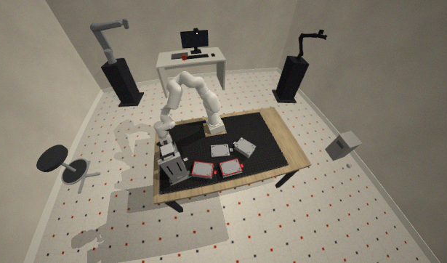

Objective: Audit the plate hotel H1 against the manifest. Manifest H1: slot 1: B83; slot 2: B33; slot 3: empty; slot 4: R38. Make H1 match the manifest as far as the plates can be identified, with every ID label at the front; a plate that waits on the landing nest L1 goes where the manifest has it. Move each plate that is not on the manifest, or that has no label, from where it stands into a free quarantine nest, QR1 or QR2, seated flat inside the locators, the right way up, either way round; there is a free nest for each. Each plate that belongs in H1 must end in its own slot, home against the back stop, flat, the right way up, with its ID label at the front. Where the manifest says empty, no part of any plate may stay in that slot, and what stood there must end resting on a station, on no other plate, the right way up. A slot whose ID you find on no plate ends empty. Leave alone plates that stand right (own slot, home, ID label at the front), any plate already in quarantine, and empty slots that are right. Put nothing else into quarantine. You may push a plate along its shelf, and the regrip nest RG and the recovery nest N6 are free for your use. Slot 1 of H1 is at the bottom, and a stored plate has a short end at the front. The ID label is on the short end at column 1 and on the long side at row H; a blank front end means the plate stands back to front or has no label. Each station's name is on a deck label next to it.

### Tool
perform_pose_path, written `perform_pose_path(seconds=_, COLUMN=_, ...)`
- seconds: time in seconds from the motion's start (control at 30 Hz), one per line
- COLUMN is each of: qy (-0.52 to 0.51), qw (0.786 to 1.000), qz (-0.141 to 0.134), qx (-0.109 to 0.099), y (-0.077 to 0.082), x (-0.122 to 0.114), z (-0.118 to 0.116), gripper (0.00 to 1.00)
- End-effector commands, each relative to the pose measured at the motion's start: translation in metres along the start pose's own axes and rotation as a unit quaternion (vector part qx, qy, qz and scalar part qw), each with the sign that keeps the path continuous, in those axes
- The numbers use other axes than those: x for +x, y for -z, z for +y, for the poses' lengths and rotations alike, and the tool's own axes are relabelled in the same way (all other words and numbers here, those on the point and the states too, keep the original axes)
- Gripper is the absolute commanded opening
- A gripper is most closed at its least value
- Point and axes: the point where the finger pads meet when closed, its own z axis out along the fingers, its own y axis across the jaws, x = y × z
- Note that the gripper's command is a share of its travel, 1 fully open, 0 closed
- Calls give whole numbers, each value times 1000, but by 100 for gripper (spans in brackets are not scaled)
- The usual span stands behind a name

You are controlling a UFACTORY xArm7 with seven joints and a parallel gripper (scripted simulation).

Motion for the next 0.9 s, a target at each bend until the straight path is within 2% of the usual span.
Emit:
perform_pose_path(seconds=0.0, qy=0, qw=1000, qz=0, qx=-2, y=-1, x=0, z=2, gripper=100)
perform_pose_path(seconds=0.2, qy=0, qw=1000, qz=0, qx=-2, y=-5, x=0, z=2, gripper=100)
perform_pose_path(seconds=0.87, qy=0, qw=1000, qz=0, qx=-2, y=-5, x=0, z=2, gripper=100)
